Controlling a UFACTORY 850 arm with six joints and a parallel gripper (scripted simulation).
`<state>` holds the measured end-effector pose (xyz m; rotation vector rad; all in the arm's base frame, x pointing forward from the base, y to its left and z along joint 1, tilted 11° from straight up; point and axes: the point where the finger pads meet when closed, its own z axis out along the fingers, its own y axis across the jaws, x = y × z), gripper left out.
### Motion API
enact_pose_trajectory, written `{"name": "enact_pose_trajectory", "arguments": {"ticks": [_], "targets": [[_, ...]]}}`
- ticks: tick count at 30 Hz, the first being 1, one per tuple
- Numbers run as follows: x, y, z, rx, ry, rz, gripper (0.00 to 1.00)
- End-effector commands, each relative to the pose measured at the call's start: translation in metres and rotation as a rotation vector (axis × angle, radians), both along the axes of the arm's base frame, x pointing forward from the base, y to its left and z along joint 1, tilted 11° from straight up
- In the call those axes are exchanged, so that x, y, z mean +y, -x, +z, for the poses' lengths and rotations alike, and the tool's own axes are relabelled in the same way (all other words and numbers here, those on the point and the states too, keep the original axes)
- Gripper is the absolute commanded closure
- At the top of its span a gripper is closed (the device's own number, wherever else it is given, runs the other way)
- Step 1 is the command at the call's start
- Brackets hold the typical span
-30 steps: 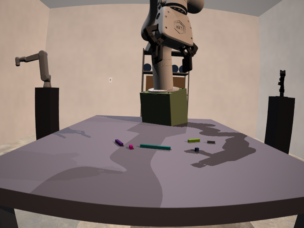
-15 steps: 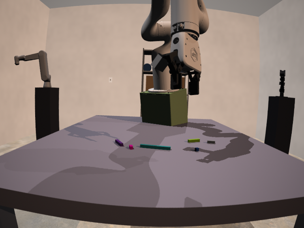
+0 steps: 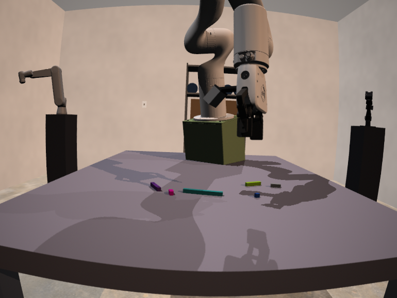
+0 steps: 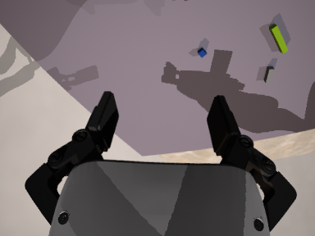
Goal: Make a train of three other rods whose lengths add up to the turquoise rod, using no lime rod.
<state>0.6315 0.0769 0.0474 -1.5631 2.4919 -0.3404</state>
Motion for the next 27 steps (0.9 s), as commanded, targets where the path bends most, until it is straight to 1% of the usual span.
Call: {"name": "enact_pose_trajectory", "arguments": {"ticks": [1,4,5,11,12,16,17,21,22,25,26,27], "targets": [[0.01,0.017,-0.02,0.021,0.032,0.094,0.0],[0.01,0.017,-0.02,0.021,0.032,0.094,0.0],[0.017,0.032,-0.037,0.05,0.052,0.172,0.0],[0.017,0.032,-0.037,0.05,0.052,0.172,0.0],[0.024,0.047,-0.052,0.078,0.069,0.245,0.0],[0.024,0.047,-0.052,0.078,0.069,0.245,0.0],[0.029,0.061,-0.064,0.102,0.082,0.309,0.0],[0.029,0.061,-0.064,0.102,0.082,0.309,0.0],[0.034,0.072,-0.075,0.123,0.092,0.364,0.0],[0.034,0.072,-0.075,0.123,0.092,0.364,0.0],[0.037,0.082,-0.083,0.14,0.1,0.408,0.0],[0.037,0.082,-0.083,0.14,0.1,0.408,0.0]]}}
